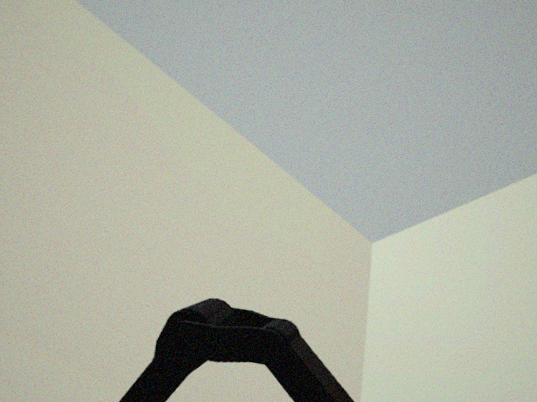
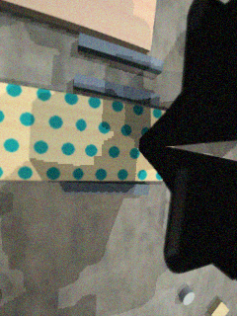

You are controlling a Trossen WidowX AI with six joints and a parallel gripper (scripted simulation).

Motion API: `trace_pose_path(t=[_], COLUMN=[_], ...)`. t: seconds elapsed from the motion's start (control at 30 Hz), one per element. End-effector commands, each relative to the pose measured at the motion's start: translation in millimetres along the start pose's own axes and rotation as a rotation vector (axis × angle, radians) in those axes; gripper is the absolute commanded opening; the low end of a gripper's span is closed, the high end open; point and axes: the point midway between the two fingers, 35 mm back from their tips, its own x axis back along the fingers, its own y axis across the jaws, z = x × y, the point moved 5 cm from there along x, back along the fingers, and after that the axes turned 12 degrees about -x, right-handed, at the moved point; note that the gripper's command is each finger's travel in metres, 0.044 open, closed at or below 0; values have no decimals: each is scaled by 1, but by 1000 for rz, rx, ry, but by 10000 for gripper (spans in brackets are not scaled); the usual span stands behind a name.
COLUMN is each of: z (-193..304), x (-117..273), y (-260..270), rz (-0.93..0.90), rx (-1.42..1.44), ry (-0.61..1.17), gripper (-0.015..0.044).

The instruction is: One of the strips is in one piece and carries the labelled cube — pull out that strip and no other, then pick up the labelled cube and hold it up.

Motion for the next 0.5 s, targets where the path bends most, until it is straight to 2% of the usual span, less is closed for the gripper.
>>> trace_pose_path(t=[0.0,0.47], z=[12,33], x=[-3,-4], y=[-2,-6], rz=[4,4], rx=[7,7], ry=[15,16], gripper=[0,0])
